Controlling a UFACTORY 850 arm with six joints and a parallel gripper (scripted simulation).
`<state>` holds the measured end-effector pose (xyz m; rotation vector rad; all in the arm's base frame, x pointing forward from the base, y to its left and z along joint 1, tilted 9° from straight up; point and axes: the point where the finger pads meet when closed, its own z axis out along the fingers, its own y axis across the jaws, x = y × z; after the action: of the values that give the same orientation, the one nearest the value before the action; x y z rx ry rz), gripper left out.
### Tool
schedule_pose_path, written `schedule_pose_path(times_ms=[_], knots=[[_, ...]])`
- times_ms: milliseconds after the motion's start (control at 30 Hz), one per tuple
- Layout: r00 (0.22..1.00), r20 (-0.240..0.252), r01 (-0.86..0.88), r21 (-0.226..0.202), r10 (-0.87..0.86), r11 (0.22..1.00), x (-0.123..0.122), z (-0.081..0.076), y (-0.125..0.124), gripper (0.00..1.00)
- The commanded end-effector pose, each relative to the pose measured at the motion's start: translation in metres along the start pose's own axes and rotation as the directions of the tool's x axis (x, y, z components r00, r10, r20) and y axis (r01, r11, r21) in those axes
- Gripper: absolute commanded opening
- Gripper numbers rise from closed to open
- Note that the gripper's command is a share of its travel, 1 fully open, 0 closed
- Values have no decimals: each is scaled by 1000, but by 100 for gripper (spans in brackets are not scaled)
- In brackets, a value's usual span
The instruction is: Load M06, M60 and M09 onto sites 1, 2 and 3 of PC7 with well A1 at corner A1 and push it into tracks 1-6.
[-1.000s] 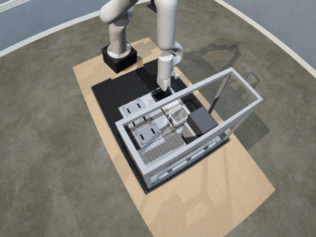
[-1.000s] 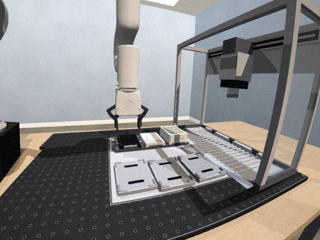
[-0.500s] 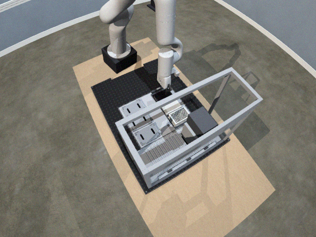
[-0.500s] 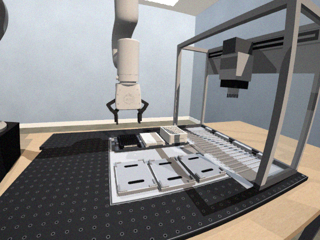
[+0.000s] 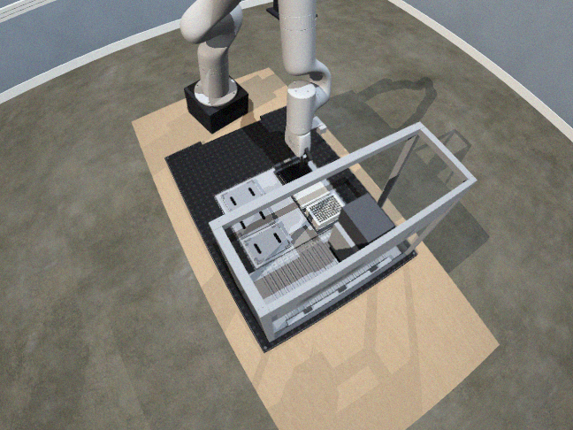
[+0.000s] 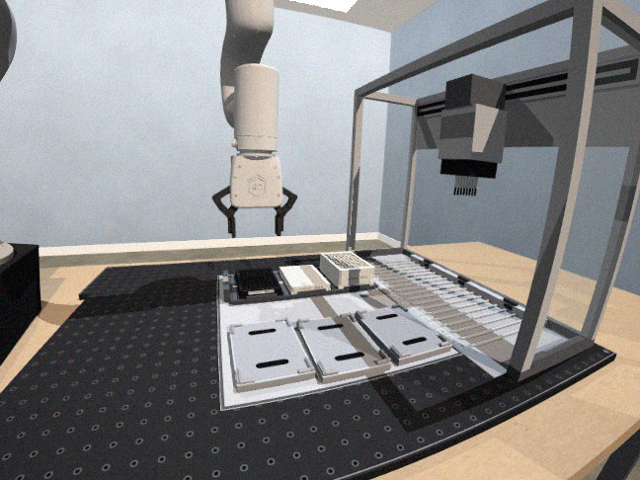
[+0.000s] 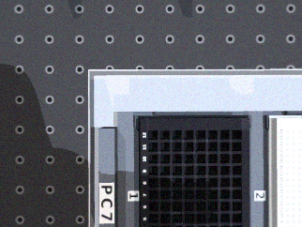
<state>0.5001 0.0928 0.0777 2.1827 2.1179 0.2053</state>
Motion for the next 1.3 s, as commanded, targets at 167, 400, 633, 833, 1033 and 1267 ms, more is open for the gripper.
schedule_pose_path(times_ms=[167, 400, 633, 833, 1033, 1267], knots=[[1000, 0, 0, -1, 0, 1000, 0, -11, 1, 100], [1000, 0, 0, -1, 0, 1000, 0, -12, 1, 100], [1000, 0, -3, -1, 3, 1000, -3, -12, 4, 100], [1000, 0, -3, -1, 3, 1000, -24, -10, 25, 100], [1000, 0, -2, -2, 2, 1000, -45, -7, 47, 100], [1000, 0, -2, -2, 2, 1000, -63, -5, 65, 100]])
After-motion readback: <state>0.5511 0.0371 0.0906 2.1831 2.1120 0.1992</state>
